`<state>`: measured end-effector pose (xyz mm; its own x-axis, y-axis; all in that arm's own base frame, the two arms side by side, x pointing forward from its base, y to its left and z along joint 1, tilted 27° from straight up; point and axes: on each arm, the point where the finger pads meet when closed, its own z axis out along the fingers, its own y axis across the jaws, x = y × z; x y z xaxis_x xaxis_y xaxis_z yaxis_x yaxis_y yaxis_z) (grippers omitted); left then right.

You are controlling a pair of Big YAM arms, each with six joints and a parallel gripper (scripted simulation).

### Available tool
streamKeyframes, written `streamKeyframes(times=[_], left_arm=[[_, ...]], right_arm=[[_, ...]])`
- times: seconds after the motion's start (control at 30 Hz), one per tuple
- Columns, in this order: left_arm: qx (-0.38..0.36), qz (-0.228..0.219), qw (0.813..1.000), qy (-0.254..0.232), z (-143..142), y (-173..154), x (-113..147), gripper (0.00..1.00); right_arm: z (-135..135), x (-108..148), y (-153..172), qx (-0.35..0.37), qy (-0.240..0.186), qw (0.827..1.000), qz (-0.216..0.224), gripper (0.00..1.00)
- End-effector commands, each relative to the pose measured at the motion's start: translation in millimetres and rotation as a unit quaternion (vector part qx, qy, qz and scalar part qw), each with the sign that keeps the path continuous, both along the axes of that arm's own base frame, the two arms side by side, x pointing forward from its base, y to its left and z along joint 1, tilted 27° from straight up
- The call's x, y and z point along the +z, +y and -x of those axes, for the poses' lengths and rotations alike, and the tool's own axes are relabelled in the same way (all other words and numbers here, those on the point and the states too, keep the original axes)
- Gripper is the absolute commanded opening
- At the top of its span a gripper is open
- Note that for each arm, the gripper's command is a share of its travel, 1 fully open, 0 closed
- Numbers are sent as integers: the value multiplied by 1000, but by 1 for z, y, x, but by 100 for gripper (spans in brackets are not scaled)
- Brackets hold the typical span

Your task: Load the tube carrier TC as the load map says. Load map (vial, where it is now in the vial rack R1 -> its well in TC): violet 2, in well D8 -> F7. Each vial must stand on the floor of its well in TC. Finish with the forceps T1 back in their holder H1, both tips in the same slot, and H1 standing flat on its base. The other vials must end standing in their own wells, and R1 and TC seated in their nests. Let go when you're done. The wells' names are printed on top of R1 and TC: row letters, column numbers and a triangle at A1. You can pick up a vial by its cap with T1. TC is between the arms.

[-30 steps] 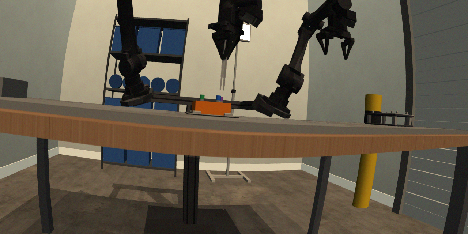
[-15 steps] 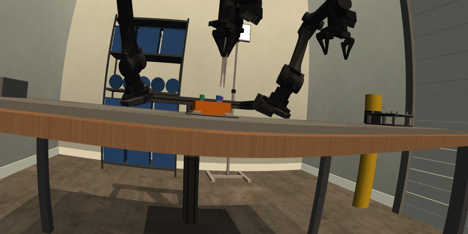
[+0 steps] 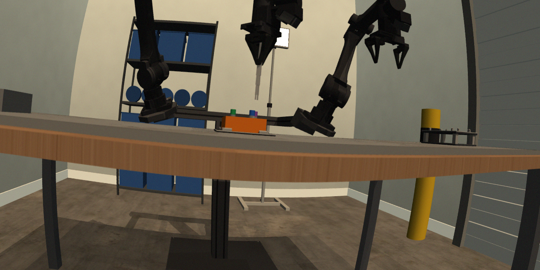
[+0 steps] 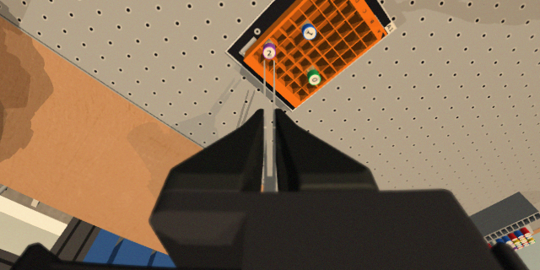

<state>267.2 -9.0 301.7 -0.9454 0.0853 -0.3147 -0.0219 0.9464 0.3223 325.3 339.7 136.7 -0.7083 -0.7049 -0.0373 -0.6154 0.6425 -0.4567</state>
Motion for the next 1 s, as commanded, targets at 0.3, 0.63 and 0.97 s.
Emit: streamKeyframes(times=[0.3,0.63,0.97], left_arm=[[2,5,1000,-16,-5,-2,13,100],[2,5,1000,-16,-5,-2,13,100],[2,5,1000,-16,-5,-2,13,100]], right_arm=[[3,6,3,1,-7,1000,-7,7],[3,5,3,1,-8,1000,-7,7],[0,3,1,0,-9,1000,-8,7]])
